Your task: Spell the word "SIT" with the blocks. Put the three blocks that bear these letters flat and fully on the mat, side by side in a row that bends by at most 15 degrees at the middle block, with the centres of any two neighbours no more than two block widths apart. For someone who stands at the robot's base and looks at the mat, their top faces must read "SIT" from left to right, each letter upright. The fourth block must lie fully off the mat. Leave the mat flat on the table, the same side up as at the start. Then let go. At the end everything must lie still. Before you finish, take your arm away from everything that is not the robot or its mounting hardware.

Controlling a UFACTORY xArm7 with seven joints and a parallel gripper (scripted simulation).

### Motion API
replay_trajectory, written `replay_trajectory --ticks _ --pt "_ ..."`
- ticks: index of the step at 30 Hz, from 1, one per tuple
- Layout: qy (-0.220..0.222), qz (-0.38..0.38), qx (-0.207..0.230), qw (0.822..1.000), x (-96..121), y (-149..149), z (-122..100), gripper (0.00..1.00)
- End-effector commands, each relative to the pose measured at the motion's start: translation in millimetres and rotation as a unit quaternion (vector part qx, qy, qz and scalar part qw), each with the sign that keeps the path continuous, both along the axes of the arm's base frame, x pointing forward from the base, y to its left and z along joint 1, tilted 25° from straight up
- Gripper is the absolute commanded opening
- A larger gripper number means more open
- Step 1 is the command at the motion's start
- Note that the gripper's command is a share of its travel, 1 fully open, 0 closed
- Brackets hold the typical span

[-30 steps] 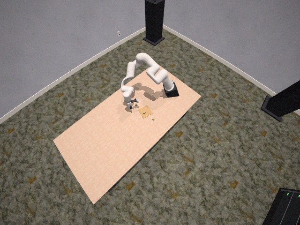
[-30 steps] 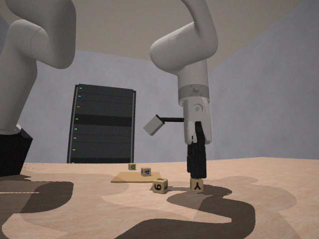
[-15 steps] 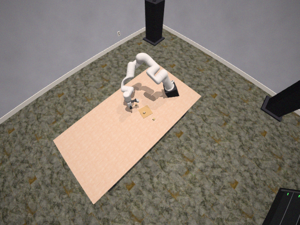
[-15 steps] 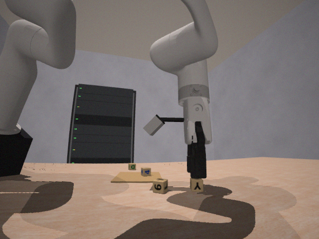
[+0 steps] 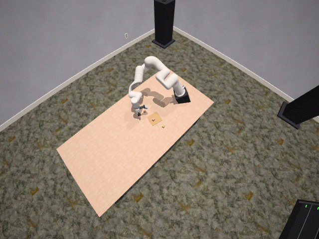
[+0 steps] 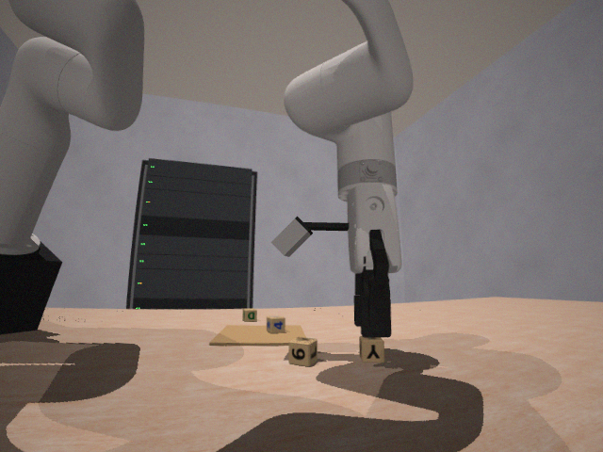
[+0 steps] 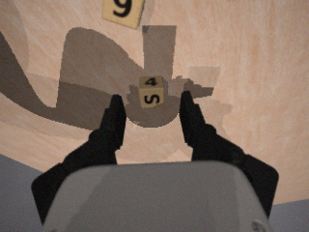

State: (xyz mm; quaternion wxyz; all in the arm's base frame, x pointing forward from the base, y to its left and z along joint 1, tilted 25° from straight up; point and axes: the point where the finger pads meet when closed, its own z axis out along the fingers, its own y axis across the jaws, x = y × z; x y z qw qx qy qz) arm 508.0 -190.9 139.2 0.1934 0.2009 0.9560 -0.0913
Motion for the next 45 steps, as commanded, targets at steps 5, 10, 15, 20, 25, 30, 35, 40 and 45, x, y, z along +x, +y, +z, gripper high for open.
replay_trajectory --ticks 5,10,15,20,25,30,35,40,45 --pt "-0.001 0.001 -0.001 1.000 1.0 0.5 1.7 0.63" --pt "-0.001 0.001 -0.001 1.000 1.0 0.5 1.7 0.63" --pt "-0.001 0.001 -0.001 1.000 1.0 0.5 1.7 0.63" --pt "-0.001 0.001 -0.001 1.000 1.0 0.5 1.7 0.63" --pt "-0.001 0.001 -0.001 1.000 1.0 0.5 1.7 0.63" --pt "-0.001 0.001 -0.001 1.000 1.0 0.5 1.7 0.63" --pt "-0.001 0.001 -0.001 1.000 1.0 0.5 1.7 0.63" --pt "-0.001 0.001 -0.001 1.000 1.6 0.1 0.2 0.63" --pt "-0.001 0.001 -0.001 1.000 2.6 -0.7 -2.5 0.63"
